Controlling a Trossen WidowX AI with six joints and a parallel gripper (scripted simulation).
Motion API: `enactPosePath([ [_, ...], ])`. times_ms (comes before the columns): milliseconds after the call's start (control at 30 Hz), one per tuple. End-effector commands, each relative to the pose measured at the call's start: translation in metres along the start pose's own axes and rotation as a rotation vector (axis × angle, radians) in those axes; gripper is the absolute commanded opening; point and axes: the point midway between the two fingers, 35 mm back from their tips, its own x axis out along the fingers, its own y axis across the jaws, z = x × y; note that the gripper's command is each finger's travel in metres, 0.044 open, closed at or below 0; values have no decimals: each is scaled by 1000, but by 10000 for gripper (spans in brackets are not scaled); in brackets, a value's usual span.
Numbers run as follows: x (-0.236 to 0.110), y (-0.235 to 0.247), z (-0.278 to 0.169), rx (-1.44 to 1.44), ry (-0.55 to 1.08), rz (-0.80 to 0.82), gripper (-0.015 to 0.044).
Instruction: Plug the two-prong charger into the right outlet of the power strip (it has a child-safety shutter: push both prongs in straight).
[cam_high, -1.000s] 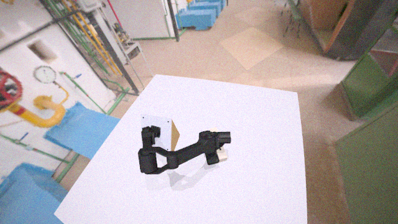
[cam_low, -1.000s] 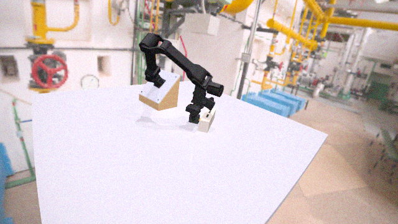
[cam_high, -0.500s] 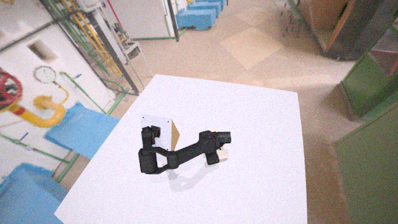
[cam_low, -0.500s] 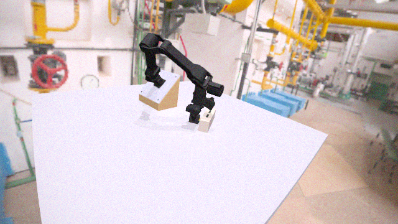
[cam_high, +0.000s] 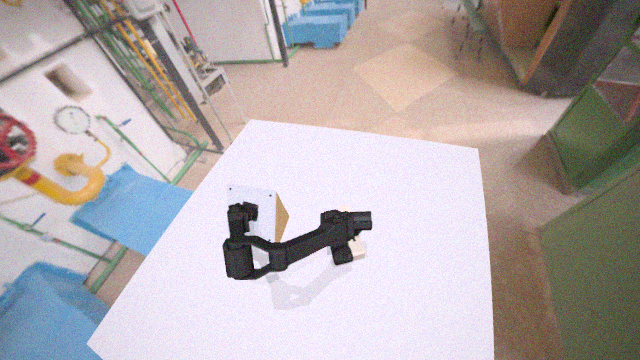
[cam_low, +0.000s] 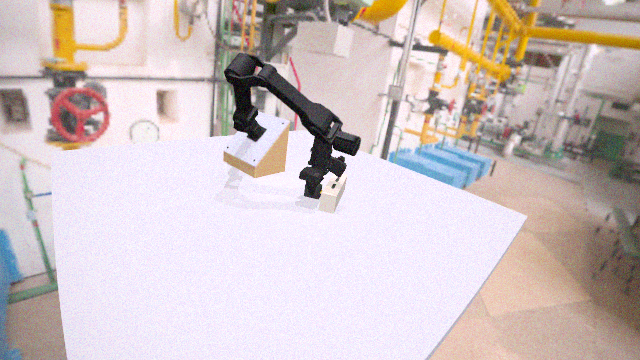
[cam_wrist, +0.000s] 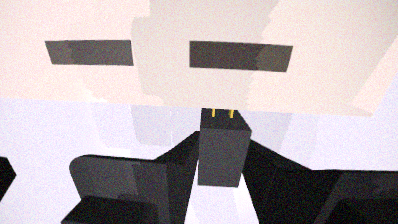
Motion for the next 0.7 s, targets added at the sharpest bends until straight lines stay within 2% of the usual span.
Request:
enactPosePath([
  [0,0,0,1,1,2,-2,0],
  [667,0,0,8,2,2,-2,0],
])
